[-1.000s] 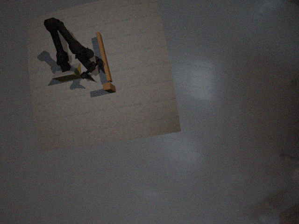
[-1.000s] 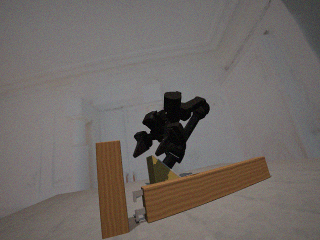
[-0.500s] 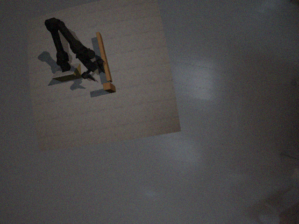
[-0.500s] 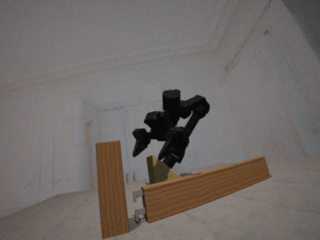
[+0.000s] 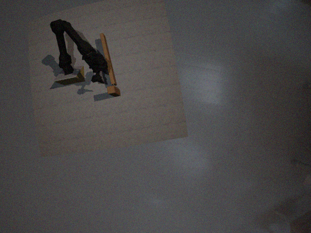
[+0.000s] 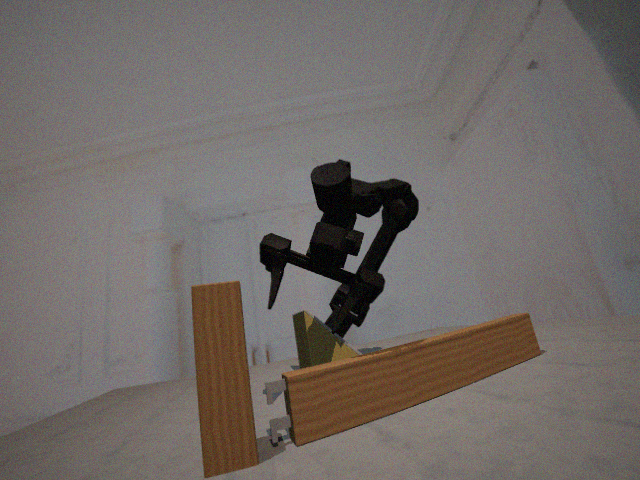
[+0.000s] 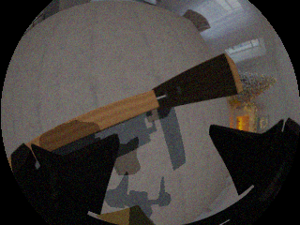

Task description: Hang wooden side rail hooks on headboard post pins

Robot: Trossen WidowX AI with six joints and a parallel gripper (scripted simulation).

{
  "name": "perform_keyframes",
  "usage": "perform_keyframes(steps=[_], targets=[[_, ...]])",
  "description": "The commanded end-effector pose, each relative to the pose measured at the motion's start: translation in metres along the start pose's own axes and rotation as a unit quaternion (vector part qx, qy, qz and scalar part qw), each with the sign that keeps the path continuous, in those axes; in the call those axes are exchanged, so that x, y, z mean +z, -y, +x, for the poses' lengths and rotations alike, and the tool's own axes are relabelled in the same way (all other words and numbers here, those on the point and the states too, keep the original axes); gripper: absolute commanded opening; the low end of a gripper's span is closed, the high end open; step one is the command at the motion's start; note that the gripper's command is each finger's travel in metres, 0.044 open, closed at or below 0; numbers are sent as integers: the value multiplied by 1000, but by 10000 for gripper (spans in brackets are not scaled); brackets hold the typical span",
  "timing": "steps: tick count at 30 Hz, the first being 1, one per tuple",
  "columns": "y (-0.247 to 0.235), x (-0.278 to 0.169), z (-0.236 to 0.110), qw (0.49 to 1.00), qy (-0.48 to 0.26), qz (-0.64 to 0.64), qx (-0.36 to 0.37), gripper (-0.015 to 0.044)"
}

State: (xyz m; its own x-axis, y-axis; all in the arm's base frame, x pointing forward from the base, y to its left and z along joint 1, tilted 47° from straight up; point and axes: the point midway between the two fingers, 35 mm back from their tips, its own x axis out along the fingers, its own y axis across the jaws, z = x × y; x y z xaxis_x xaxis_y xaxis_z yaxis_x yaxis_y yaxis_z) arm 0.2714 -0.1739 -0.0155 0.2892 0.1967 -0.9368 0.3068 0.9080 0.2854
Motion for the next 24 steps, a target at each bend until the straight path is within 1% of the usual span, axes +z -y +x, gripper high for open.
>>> perform_keyframes(steps=[1, 6, 12, 18, 24], targets=[[-3, 7, -1, 992, -18, -117, 33, 440], [-8, 11, -3, 969, -30, -235, 73, 440], [-13, 16, -6, 921, -29, -368, 123, 440], [-19, 21, -10, 855, -12, -489, 172, 440], [-25, 27, -16, 773, 21, -596, 217, 440]])
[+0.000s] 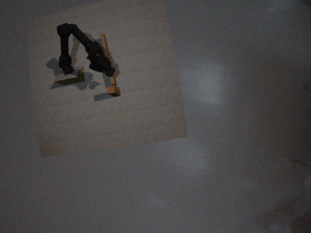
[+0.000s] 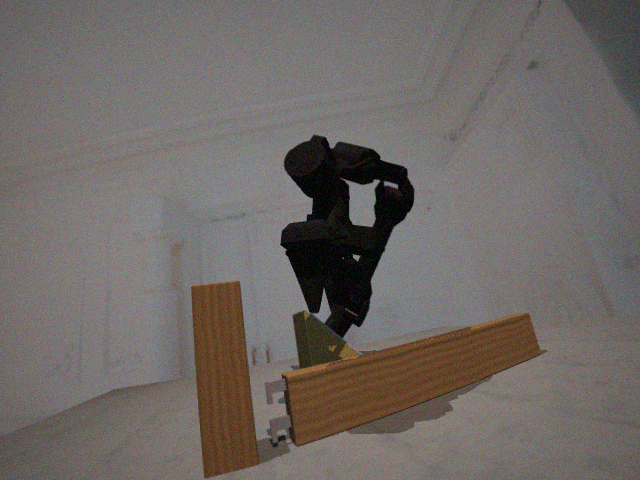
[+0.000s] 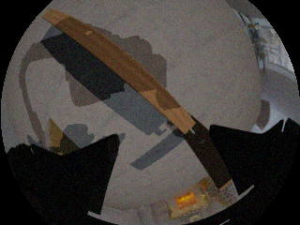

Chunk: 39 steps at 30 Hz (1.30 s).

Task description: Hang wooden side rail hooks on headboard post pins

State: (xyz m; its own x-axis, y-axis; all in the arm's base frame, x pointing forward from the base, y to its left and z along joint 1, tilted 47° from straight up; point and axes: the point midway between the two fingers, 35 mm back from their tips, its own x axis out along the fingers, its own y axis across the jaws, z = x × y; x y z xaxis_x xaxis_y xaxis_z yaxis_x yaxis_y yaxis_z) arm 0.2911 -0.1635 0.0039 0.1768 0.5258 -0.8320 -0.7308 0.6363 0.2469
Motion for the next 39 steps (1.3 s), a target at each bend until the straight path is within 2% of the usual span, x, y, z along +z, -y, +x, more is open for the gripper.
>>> perform_keyframes(steps=[1, 11, 21, 27, 39], targets=[[4, 10, -6, 989, 34, -142, 30, 440], [6, 24, -15, 932, 101, -344, 55, 440], [6, 24, -14, 931, 102, -347, 55, 440], [0, 29, 17, 930, 103, -347, 55, 440], [-3, 32, 33, 930, 103, -347, 55, 440]])
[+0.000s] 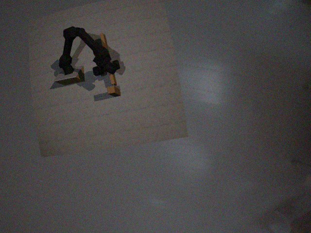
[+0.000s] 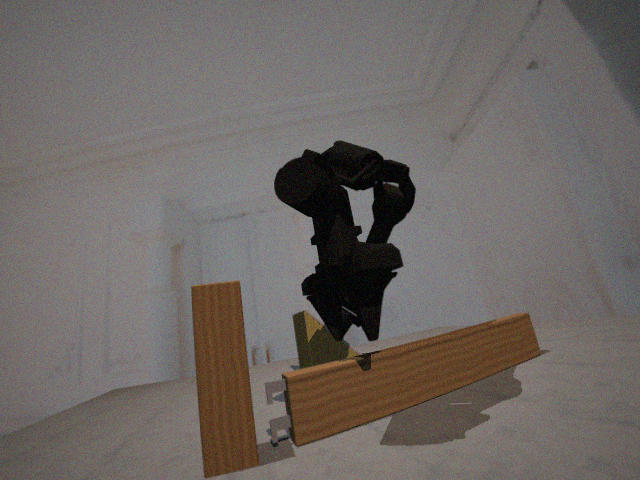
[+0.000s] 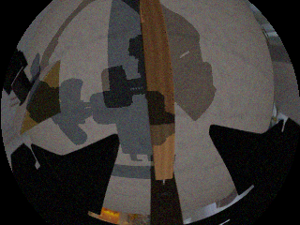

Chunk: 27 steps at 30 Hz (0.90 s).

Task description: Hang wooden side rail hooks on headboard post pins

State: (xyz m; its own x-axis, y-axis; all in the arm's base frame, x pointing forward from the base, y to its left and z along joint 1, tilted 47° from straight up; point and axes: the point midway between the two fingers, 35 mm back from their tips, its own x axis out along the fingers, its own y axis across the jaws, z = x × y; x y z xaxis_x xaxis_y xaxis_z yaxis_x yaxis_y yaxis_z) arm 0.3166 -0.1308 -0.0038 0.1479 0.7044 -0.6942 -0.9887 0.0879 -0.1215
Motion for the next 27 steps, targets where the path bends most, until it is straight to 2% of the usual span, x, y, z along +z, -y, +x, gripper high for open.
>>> perform_keyframes(steps=[1, 27], targets=[[-1, 1, 6, 1000, 3, 3, 1, 440], [0, 0, 48, 1000, 3, 3, 0, 440]])
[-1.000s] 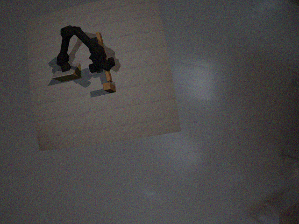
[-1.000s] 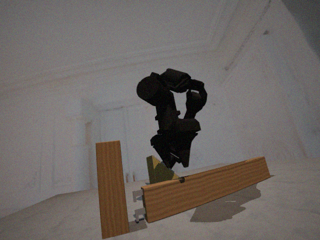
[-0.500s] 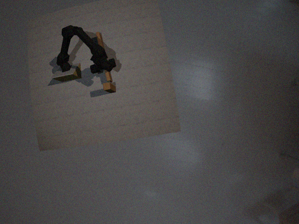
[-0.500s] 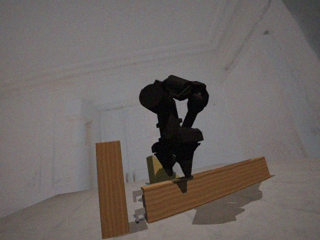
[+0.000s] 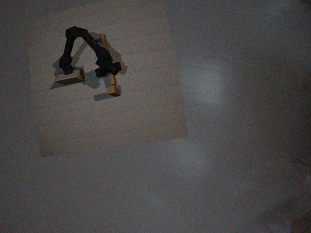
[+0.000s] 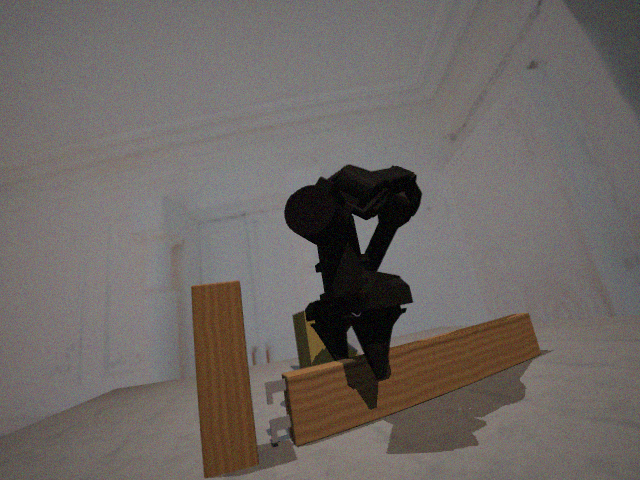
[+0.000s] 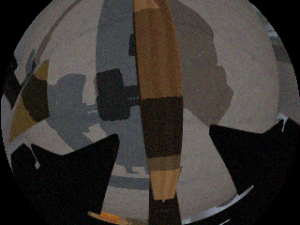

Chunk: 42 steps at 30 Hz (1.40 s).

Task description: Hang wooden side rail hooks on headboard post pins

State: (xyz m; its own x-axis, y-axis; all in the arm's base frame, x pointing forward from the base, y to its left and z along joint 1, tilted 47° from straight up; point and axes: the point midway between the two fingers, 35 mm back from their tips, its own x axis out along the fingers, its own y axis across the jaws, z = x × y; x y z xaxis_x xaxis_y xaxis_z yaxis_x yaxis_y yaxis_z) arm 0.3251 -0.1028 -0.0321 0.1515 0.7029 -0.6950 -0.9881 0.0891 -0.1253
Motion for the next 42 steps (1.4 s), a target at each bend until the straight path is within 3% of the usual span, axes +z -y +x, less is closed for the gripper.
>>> perform_keyframes(steps=[1, 19, 32, 37, 40, 42], targets=[[-3, 1, 9, 1000, 4, 4, 2, 440], [-4, 3, 32, 1000, 5, 4, 2, 440], [-4, 3, 32, 1000, 5, 4, 2, 99], [-4, 3, 32, 1000, 5, 4, 2, 65], [-4, 3, 32, 1000, 5, 4, 2, 0], [-4, 3, 32, 1000, 5, 4, 2, 0]])
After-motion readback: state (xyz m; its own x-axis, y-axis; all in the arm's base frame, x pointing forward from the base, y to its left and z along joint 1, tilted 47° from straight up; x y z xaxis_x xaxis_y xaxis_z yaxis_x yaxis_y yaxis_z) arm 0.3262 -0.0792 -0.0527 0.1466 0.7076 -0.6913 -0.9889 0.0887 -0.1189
